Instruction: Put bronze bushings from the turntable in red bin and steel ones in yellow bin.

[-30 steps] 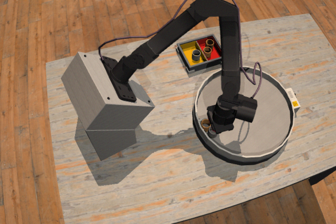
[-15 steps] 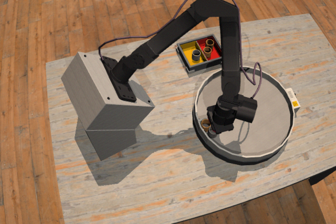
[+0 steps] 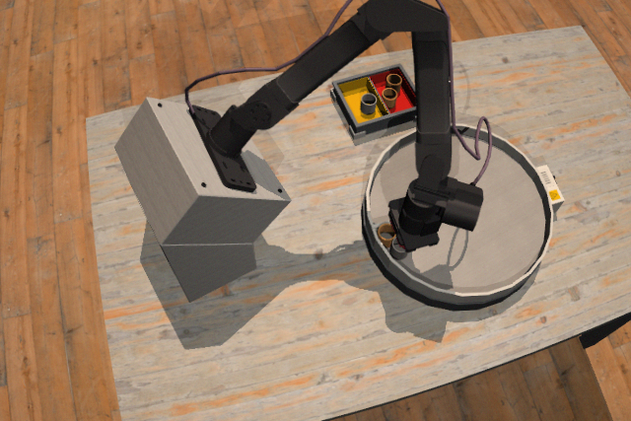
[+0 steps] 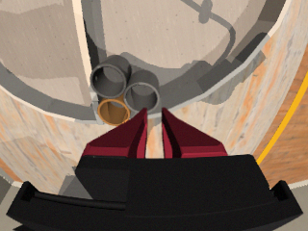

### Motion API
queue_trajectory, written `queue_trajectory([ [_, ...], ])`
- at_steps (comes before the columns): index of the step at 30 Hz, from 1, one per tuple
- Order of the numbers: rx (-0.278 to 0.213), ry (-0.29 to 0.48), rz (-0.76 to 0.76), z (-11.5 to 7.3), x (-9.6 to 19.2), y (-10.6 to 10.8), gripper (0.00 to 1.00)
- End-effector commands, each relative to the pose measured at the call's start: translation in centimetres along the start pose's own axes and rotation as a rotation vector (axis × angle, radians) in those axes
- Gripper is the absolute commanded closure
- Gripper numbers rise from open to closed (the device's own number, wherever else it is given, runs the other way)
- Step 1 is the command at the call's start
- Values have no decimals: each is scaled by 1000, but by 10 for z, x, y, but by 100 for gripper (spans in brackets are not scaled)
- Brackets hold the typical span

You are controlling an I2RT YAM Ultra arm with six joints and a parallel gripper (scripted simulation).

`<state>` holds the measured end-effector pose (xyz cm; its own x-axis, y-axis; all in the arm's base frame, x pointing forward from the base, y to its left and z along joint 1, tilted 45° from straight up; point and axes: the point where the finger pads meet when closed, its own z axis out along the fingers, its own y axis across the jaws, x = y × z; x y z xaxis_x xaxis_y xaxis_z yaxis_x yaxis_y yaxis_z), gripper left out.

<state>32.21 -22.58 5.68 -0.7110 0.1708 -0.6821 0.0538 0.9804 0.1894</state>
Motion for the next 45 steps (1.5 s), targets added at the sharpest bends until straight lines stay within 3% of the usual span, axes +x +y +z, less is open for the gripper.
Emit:
queue_trajectory([
  [1,20,-30,1,-10,-8,-11,86],
  [12,20,-30,3,-9,-8,-12,86],
  [19,13,-7,9,21,0,-8,86],
  [21,39,-29,6,11,-7,-14,86],
  [24,39,-37,1,9,-9,-13,86],
  [45,35,-31,2,9,-8,-12,86],
])
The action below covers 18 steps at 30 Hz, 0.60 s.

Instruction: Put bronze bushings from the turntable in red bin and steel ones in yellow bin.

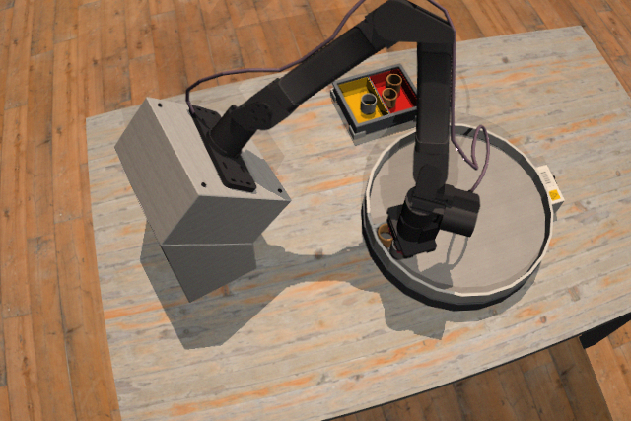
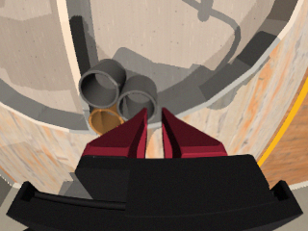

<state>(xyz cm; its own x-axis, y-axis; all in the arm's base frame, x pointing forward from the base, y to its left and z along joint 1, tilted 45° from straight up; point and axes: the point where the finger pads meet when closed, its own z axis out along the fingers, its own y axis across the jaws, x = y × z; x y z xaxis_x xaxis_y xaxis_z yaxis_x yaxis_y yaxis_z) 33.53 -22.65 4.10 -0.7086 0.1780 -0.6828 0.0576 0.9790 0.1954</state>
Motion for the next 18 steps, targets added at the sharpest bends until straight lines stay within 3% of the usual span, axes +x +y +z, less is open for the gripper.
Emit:
queue_trajectory([
  [1,37,-28,-5,-11,-9,-9,86],
  [18,26,-16,-2,-7,-5,-1,86],
])
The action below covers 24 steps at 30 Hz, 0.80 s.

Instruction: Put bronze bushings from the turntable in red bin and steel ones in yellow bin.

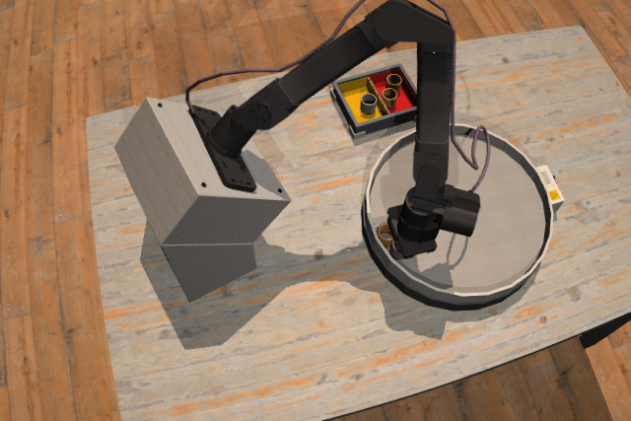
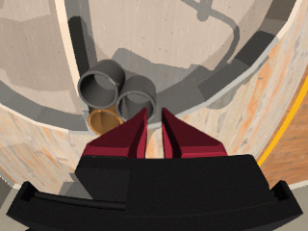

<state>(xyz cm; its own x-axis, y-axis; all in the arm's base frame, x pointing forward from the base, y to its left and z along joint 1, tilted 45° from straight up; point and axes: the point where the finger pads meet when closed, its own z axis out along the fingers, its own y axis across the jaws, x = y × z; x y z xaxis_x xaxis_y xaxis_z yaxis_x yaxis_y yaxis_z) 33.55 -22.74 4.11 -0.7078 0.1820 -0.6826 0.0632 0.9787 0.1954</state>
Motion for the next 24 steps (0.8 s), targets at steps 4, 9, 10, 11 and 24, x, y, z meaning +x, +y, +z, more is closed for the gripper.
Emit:
queue_trajectory([
  [4,21,-15,-3,-7,-4,-1,86],
  [9,21,-15,-3,-7,-4,-1,86],
  [10,21,-15,-3,-7,-4,-1,86],
  [11,21,-15,-3,-7,-4,-1,86],
  [24,21,-15,-3,-7,-4,-1,86],
])
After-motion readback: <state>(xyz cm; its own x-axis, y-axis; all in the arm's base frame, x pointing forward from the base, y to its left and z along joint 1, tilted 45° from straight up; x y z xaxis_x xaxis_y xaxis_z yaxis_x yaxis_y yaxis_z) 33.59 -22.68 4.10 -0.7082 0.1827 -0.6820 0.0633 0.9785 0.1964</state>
